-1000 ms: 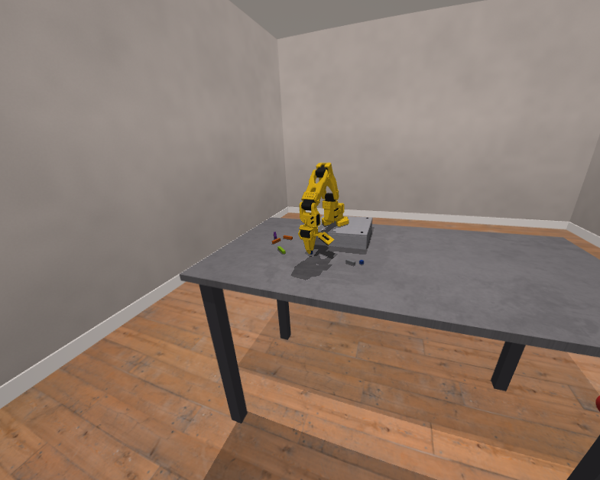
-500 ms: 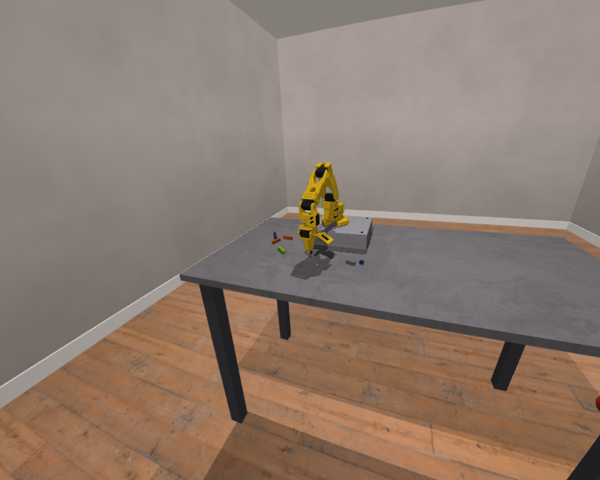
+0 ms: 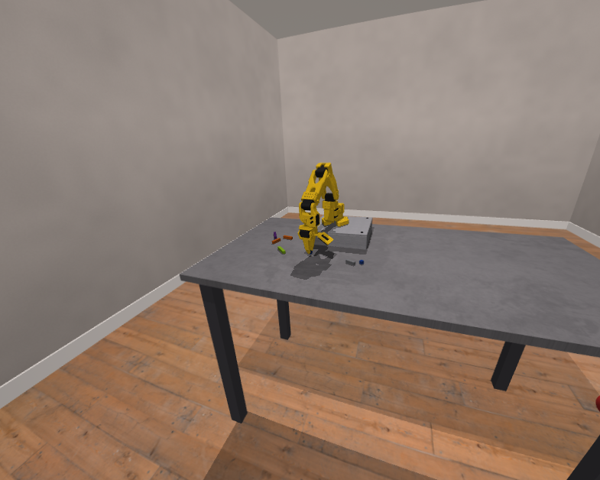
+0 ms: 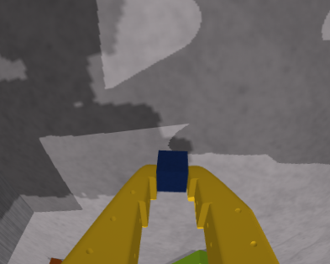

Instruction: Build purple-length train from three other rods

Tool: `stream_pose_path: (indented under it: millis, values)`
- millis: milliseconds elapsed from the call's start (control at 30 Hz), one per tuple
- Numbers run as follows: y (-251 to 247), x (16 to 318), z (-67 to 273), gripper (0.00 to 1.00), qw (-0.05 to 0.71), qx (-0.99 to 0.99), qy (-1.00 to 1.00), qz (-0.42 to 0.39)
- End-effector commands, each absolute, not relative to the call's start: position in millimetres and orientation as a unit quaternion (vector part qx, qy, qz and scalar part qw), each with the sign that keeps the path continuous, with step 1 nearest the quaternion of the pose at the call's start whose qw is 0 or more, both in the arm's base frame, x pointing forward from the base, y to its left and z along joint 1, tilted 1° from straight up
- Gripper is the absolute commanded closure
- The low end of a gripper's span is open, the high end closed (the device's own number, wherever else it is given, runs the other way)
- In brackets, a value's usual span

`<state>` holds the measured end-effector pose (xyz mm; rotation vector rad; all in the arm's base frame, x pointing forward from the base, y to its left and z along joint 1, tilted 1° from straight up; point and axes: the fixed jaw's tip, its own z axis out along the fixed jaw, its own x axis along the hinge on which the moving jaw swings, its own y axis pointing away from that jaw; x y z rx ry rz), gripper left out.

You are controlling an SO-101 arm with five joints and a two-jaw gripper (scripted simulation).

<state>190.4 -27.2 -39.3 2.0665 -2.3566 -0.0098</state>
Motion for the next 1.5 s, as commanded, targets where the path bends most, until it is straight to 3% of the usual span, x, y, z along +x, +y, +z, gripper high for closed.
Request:
stream_pose_path:
  millis: [0, 1467]
  values:
    - [-28.4, 190.4, -40.4, 1.00, 0.004, 0.660, -0.751, -0.005]
    - [-29.0, 193.5, -46.2, 1.00, 0.000, 0.661, -0.750, 0.000]
